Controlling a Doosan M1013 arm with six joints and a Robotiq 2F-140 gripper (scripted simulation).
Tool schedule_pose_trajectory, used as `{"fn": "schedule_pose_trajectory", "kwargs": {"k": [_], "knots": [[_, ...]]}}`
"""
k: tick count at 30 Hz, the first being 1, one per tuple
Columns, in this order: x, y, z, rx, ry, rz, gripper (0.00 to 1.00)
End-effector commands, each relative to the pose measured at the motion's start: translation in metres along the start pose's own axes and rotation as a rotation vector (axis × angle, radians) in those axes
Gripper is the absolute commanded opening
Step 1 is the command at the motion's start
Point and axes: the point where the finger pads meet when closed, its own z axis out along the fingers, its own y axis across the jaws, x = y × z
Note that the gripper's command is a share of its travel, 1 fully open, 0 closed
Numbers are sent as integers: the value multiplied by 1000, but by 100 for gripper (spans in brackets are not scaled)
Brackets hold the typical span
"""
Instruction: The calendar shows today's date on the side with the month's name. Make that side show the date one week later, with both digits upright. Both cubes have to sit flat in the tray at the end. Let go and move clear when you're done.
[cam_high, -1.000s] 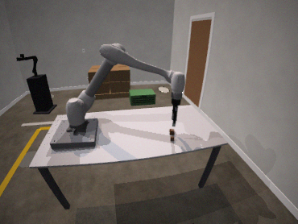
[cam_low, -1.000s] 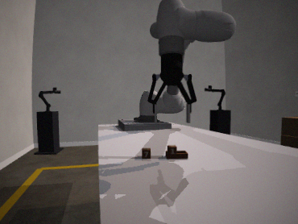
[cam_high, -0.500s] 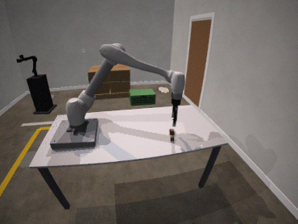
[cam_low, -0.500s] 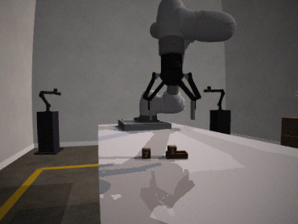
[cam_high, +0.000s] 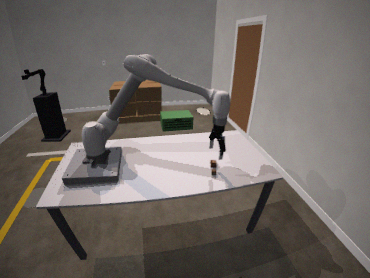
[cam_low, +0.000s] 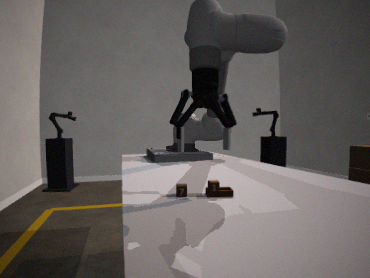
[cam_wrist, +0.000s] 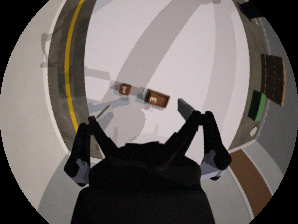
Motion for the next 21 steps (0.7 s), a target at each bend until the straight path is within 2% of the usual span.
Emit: {"fn": "schedule_pose_trajectory", "kwargs": {"k": [1,6,9,11,21], "knots": [[4,-9,2,-8,-4,-174,100],[8,-19,5,-7,-5,-369,100],[8,-19,5,-7,-5,-375,100],[12,-27,7,-7,-6,-530,100],[21,-47,12,-6,-7,-906,100]]}}
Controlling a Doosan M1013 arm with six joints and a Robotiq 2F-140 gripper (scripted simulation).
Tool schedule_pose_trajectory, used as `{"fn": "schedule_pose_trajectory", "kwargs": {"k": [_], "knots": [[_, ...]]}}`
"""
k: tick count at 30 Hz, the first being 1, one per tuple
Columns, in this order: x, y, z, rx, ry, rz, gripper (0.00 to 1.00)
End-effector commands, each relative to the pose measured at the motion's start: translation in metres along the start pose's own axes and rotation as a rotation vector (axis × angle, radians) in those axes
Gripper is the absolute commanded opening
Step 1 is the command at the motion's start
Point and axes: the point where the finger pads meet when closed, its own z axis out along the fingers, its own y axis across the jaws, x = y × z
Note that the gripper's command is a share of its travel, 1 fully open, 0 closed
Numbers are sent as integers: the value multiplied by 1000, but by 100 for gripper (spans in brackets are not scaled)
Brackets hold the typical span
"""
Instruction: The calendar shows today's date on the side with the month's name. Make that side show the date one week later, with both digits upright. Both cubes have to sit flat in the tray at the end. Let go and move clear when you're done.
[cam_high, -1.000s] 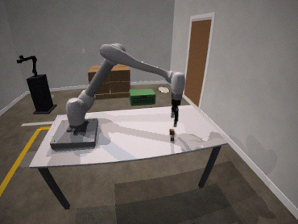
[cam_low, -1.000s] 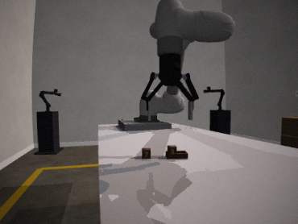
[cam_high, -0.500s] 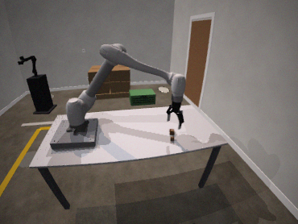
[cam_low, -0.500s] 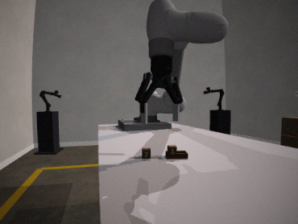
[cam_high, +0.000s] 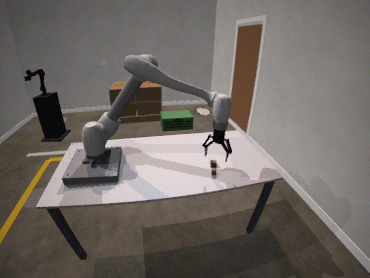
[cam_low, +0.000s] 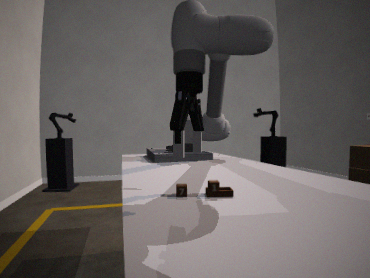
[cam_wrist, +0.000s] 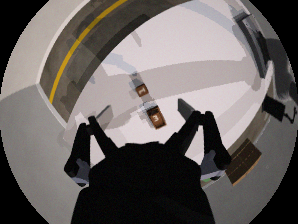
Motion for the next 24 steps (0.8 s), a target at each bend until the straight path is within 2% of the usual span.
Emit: {"fn": "schedule_pose_trajectory", "kwargs": {"k": [1,4,8,12,13,24], "knots": [[9,-3,2,-3,-10,-174,100],[10,-3,2,-3,-10,-189,100],[18,-6,4,-2,-10,-351,100],[20,-7,5,-2,-10,-381,100],[20,-7,5,-2,-10,-381,35],[20,-7,5,-2,-10,-381,35]]}}
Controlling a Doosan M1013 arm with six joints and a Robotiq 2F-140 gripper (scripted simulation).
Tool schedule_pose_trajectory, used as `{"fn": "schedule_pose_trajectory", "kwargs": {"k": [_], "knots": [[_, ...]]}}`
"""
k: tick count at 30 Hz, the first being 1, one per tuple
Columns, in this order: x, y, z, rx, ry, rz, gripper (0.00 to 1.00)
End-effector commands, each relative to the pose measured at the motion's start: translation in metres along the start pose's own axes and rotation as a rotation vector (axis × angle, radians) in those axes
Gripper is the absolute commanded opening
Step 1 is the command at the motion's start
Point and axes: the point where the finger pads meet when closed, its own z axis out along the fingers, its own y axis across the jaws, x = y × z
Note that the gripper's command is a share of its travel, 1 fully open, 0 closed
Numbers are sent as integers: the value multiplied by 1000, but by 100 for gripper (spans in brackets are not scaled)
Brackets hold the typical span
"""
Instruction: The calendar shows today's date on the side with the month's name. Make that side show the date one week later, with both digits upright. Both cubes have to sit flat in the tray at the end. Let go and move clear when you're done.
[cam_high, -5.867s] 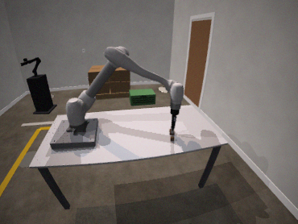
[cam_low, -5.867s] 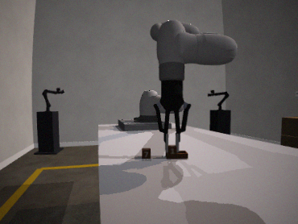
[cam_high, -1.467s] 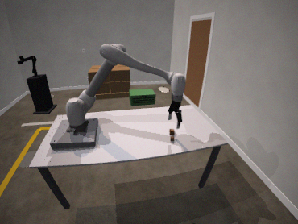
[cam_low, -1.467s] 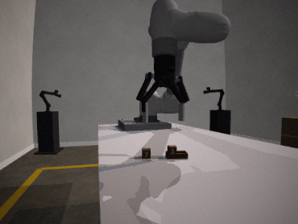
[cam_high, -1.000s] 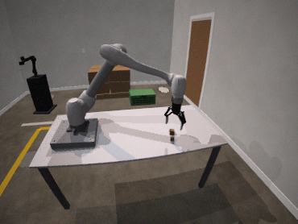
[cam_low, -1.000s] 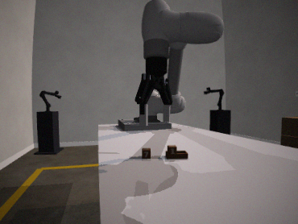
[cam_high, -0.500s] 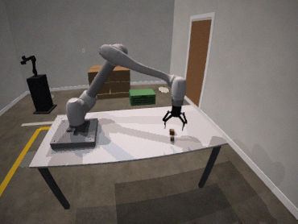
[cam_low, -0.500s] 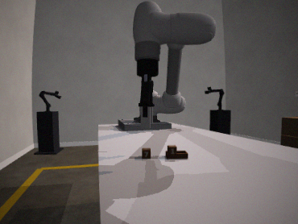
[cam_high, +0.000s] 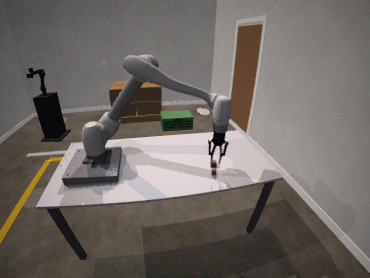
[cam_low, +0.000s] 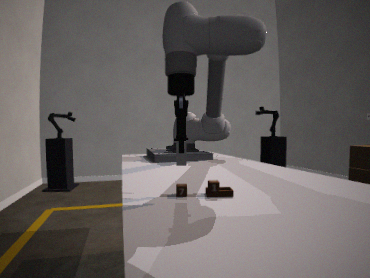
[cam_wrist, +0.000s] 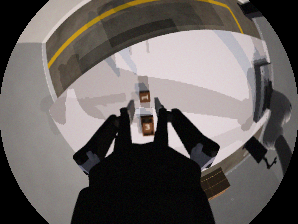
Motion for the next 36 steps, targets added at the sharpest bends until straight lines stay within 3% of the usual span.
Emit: {"fn": "schedule_pose_trajectory", "kwargs": {"k": [1,36], "knots": [[0,0,0,0,0,0,35],[0,0,3,0,0,0,35]]}}
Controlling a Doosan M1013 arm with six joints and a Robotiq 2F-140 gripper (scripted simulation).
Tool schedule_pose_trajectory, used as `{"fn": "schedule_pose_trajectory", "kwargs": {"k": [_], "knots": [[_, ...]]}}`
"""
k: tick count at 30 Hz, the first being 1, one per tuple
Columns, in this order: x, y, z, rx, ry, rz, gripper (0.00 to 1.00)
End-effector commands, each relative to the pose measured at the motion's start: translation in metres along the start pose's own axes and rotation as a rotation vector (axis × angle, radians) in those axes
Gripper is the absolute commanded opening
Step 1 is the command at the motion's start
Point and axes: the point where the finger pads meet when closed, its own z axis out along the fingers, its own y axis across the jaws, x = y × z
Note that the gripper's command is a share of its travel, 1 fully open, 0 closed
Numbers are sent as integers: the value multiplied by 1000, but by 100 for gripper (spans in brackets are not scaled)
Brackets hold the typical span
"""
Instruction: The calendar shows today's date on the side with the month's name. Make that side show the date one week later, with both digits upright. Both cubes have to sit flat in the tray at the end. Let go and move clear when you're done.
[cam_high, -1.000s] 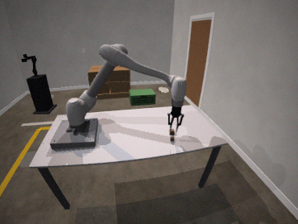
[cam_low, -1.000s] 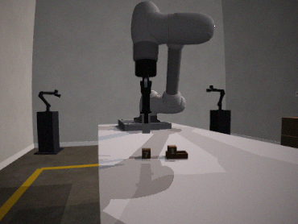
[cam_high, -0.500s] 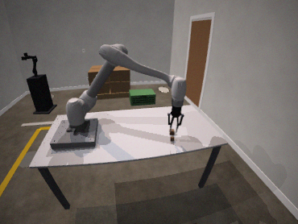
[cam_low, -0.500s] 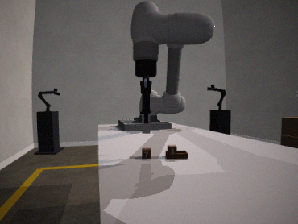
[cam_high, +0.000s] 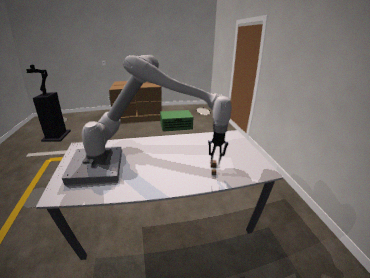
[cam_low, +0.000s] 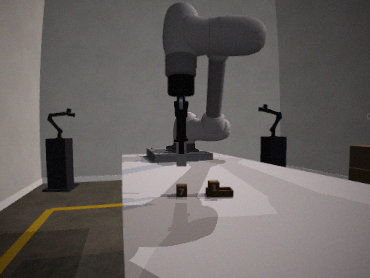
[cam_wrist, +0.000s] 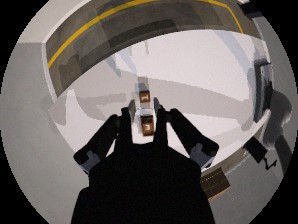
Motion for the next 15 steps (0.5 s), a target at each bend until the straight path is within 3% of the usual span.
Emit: {"fn": "schedule_pose_trajectory", "kwargs": {"k": [1,15], "knots": [[0,0,1,0,0,0,35],[0,0,16,0,0,0,35]]}}
